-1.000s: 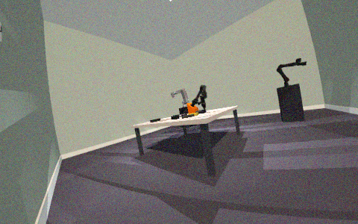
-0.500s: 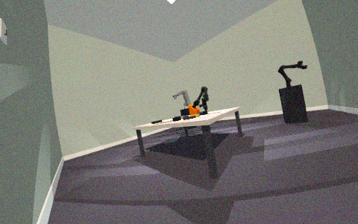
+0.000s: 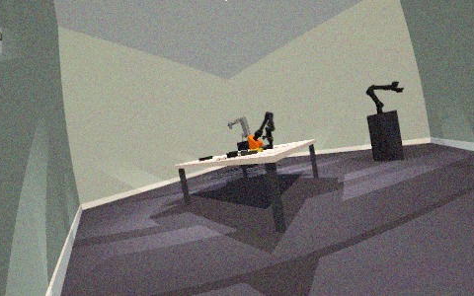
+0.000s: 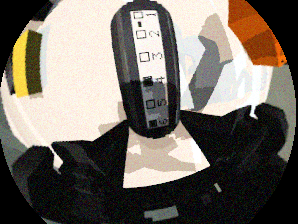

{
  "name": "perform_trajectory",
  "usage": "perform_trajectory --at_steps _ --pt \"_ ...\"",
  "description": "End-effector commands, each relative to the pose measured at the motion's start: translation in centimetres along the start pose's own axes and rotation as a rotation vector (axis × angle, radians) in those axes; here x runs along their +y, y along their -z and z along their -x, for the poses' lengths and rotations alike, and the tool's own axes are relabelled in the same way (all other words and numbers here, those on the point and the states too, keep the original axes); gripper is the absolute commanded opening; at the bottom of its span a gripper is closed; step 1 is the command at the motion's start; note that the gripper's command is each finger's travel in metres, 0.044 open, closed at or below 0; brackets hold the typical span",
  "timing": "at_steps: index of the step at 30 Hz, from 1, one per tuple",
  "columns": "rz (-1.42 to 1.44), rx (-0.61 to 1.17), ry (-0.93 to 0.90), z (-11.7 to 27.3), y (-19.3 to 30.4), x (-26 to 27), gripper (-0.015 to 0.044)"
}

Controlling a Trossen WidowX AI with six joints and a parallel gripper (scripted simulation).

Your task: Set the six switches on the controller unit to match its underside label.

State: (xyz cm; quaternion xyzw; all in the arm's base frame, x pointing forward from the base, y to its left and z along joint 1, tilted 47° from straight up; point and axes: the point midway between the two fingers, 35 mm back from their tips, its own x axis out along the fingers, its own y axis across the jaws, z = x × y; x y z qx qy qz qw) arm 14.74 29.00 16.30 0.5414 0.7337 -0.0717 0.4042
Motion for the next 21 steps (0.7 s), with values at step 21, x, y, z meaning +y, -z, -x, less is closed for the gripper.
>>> perform_trajectory --at_steps 21 --pt "-0.005 -0.006 -0.002 1.4 -0.6 0.0 0.0336"
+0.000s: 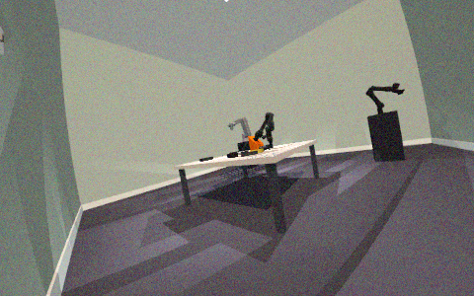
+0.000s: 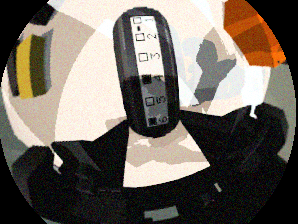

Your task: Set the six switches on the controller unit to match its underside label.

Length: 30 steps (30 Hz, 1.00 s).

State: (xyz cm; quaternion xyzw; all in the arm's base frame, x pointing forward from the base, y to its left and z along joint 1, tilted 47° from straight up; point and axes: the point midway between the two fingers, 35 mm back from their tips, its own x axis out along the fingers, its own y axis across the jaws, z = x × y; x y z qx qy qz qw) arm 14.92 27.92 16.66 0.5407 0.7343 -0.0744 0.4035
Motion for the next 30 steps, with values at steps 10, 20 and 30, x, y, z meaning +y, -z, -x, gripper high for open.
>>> perform_trajectory --at_steps 10,20,30 --pt "-0.001 -0.005 -0.005 1.1 -0.5 0.2 0.0336" --pt "-0.001 -0.006 -0.005 1.9 -0.8 0.1 0.0336" --pt "-0.001 -0.007 -0.005 2.6 -1.2 0.1 0.0336"
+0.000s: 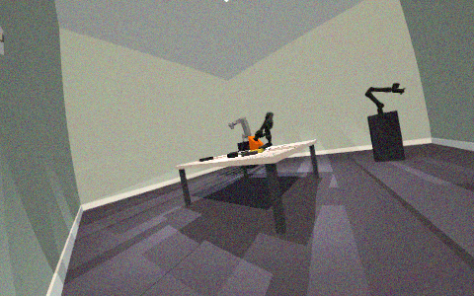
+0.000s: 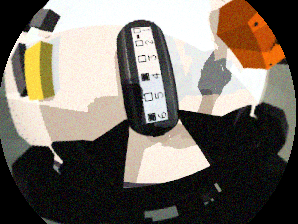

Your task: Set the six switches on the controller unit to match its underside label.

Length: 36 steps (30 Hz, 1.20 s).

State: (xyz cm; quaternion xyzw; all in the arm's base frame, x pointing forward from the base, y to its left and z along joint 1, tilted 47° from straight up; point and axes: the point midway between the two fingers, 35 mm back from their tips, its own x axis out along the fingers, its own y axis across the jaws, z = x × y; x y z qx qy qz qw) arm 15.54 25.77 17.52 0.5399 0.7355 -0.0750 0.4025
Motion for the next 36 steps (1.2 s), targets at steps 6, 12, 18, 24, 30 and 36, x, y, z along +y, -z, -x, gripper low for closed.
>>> perform_trajectory --at_steps 6,12,18,24,30,36 --pt "0.000 -0.009 -0.008 0.8 -0.5 0.2 0.0336" --pt "0.000 -0.009 -0.007 1.2 -0.8 0.2 0.0336" --pt "0.000 -0.010 -0.007 1.6 -1.1 0.2 0.0336" --pt "0.000 -0.010 -0.007 2.0 -1.4 0.2 0.0336" --pt "0.000 -0.011 -0.007 2.4 -1.7 0.2 0.0336" --pt "0.000 -0.011 -0.006 2.7 -2.0 0.2 0.0336"
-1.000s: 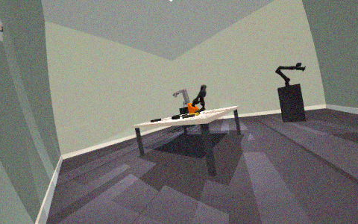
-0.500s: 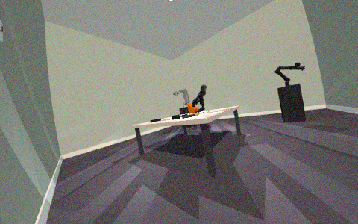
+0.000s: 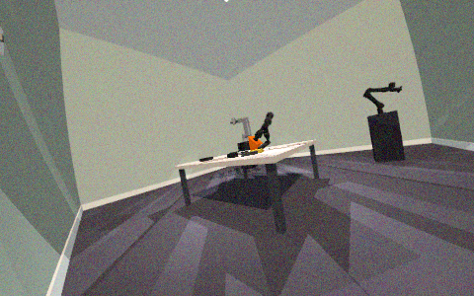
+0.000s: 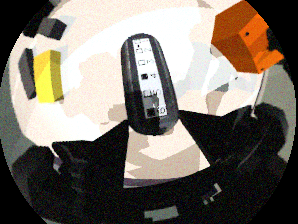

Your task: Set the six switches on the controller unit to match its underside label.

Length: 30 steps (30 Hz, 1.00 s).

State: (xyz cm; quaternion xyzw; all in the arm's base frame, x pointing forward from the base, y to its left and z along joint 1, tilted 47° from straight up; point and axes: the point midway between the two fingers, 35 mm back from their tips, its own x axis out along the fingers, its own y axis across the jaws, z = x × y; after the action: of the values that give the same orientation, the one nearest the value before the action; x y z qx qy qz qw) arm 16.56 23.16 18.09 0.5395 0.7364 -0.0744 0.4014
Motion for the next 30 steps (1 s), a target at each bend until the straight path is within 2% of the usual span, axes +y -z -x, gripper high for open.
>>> perform_trajectory --at_steps 1,30 --pt "0.000 -0.014 -0.008 0.4 -0.5 0.2 0.0336" --pt "0.000 -0.016 -0.006 2.0 -2.3 0.2 0.0336"
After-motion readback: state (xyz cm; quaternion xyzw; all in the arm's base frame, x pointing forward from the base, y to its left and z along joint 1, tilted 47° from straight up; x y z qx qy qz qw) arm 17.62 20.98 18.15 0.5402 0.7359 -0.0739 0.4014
